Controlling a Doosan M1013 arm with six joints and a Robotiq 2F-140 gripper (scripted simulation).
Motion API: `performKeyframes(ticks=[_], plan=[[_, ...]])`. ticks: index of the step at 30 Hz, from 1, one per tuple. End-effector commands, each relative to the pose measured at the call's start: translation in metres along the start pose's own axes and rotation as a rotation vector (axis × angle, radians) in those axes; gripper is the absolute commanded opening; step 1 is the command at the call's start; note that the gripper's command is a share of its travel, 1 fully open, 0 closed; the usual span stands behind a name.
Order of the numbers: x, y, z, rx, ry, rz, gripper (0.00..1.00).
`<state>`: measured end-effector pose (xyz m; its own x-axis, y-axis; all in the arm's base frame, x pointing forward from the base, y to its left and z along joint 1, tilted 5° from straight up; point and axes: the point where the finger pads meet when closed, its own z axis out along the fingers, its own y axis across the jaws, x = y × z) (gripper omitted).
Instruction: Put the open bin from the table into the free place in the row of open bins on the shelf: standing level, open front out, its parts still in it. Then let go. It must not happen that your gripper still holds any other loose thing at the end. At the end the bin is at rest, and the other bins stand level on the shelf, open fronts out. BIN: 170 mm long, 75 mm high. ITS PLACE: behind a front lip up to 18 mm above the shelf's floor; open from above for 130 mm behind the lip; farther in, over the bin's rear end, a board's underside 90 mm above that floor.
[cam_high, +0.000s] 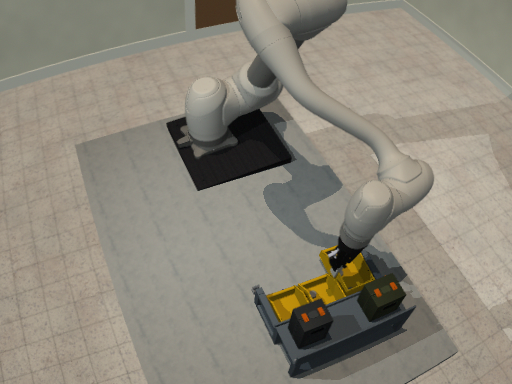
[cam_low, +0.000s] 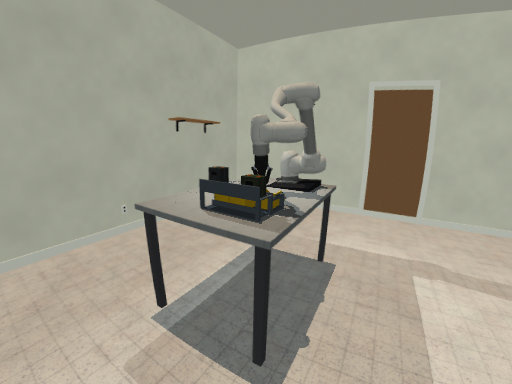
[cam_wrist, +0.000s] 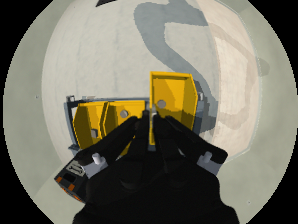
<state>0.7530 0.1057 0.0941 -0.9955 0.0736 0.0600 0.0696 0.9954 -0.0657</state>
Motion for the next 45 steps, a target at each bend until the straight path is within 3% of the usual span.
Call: performKeyframes(ticks=[1,45], plan=[[0.0,0.0,0.0,0.0,0.0,0.0,0.0],[-0.013,0.0,-0.001,0.0,-0.014,0.0,0.0]])
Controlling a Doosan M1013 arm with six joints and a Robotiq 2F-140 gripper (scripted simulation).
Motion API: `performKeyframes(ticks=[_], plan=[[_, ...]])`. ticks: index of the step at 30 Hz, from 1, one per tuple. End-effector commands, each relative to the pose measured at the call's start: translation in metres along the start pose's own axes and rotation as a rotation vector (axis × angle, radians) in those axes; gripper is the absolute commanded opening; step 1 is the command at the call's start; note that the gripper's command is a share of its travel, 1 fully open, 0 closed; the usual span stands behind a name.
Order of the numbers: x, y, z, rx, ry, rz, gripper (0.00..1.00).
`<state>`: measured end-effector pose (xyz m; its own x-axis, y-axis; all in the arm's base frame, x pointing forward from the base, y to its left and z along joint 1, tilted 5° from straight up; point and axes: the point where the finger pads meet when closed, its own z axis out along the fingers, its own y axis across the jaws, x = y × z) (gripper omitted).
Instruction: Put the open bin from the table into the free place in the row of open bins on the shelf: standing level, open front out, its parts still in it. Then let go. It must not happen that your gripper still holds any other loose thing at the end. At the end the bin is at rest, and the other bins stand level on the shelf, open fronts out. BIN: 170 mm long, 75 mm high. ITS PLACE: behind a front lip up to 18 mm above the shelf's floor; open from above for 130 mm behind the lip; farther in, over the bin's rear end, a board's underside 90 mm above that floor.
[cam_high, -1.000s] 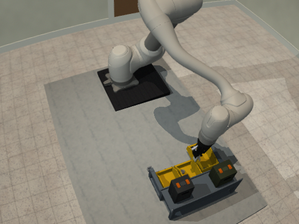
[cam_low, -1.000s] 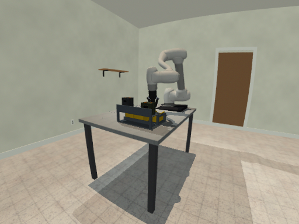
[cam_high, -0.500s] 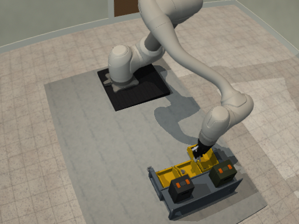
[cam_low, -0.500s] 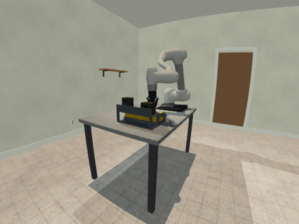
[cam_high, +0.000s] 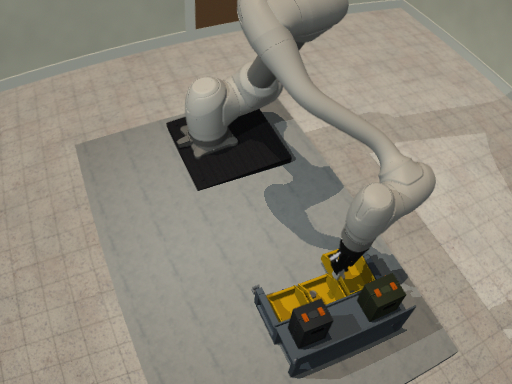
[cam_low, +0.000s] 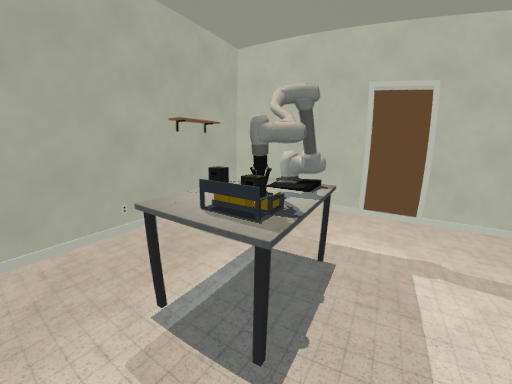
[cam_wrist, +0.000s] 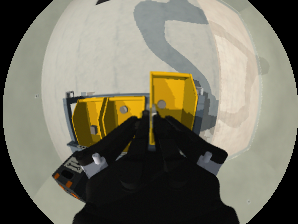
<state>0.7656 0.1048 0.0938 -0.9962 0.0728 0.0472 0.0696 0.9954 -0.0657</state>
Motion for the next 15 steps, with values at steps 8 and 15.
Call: performKeyframes(ticks=[8,15], plan=[[-0.0036,0.0,-0.0003,0.0,-0.004,0.0,0.0],[-0.0057,0.0,-0.0003,0.0,-0.006,0.0,0.0]])
